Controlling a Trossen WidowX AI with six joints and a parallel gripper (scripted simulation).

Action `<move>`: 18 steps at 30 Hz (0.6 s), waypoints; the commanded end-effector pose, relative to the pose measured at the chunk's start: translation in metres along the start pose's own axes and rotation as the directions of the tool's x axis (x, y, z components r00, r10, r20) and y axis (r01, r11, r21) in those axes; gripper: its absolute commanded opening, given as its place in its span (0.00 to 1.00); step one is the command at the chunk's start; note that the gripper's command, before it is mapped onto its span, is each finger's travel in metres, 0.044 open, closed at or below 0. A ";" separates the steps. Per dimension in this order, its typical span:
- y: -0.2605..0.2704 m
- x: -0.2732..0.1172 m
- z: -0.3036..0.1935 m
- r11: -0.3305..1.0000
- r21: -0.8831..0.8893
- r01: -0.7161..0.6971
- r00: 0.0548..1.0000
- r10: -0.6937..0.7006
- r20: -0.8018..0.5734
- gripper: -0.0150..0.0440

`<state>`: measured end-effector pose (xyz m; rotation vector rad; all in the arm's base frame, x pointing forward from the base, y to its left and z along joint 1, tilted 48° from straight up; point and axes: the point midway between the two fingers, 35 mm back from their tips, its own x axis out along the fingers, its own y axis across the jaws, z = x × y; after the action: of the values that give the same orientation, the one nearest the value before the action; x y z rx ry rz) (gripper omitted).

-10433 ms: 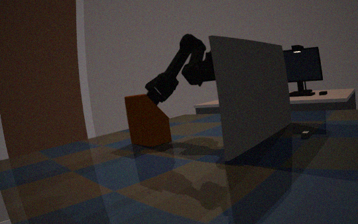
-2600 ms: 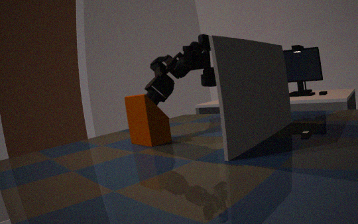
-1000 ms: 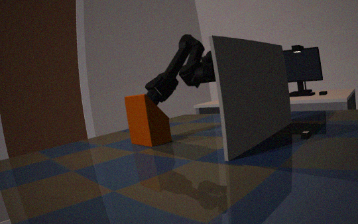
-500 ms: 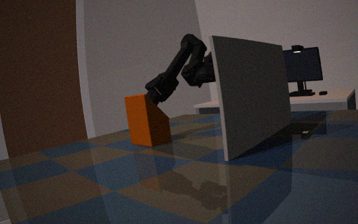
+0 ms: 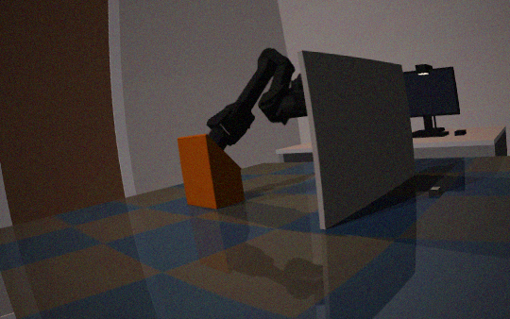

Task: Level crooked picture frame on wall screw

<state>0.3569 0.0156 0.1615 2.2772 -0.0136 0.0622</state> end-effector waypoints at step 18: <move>0.000 0.001 -0.001 1.000 -0.003 0.000 1.000 0.000 -0.005 0.43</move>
<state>0.3572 0.0162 0.1619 2.2771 -0.0121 0.0642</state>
